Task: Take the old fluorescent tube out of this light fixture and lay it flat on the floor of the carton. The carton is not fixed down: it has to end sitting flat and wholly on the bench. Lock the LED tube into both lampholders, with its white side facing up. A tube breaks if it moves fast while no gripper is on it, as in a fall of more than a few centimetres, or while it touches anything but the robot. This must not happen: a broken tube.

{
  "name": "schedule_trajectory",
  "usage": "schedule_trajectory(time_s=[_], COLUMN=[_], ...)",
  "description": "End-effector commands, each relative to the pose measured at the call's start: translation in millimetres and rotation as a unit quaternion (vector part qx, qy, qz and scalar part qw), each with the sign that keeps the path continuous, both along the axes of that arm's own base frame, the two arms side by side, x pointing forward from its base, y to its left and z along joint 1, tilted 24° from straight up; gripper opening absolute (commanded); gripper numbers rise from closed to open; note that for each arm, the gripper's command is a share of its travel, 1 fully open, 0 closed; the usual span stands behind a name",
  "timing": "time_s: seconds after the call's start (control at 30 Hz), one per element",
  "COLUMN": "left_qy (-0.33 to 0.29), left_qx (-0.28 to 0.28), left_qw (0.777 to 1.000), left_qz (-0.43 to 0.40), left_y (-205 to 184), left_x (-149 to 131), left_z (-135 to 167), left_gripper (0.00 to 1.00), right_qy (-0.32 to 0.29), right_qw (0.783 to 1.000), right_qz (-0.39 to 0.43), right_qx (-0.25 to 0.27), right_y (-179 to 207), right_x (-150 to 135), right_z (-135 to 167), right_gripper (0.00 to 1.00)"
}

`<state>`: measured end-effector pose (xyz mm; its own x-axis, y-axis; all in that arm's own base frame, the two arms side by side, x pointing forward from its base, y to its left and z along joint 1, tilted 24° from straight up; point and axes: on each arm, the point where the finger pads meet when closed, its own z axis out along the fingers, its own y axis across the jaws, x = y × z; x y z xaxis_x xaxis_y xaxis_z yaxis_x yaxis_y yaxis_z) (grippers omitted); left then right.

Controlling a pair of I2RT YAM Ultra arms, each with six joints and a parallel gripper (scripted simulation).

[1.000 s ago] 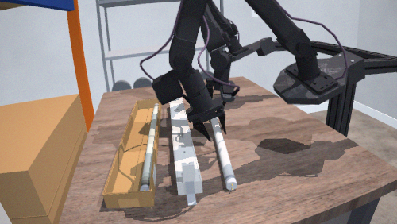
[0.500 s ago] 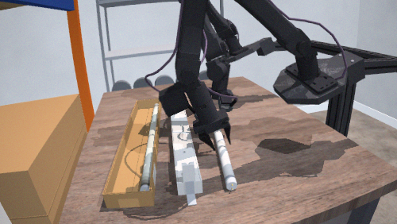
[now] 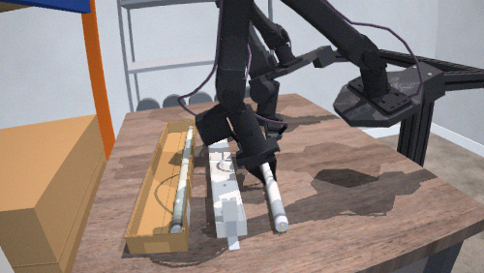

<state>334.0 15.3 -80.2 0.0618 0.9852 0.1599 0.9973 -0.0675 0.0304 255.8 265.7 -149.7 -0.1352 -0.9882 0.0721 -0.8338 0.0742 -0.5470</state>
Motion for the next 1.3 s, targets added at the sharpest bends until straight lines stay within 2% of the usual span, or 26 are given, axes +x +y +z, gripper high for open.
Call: schedule_trajectory(time_s=[0.0,0.37,0.4,1.03,1.27], left_qy=[0.002,0.002,0.002,-0.001,0.003], left_qx=[-0.007,-0.007,-0.007,-0.007,-0.007], left_qw=[1.000,1.000,1.000,1.000,1.000], left_qz=[-0.004,-0.004,-0.004,-0.004,-0.012], left_y=[-1.6,-1.6,-1.6,-2.0,-7.6], left_x=[-4.4,-4.4,-4.4,-3.8,-5.0], left_z=[-5.3,-5.3,-5.3,-2.6,7.0], left_gripper=[0.11,0.11,0.11,0.11,0.11], right_qy=[-0.014,-0.014,-0.014,-0.019,-0.008], right_qw=[0.999,0.999,0.999,0.999,1.000], right_qz=[0.016,0.016,0.016,0.008,0.008], right_qx=[0.032,0.032,0.032,0.038,0.014], right_y=[28.5,28.4,28.4,29.1,13.0], right_x=[4.0,4.0,4.0,5.4,-3.6], right_z=[13.2,13.2,13.2,17.0,13.6], right_gripper=[0.49,0.49,0.11,0.11,0.11])
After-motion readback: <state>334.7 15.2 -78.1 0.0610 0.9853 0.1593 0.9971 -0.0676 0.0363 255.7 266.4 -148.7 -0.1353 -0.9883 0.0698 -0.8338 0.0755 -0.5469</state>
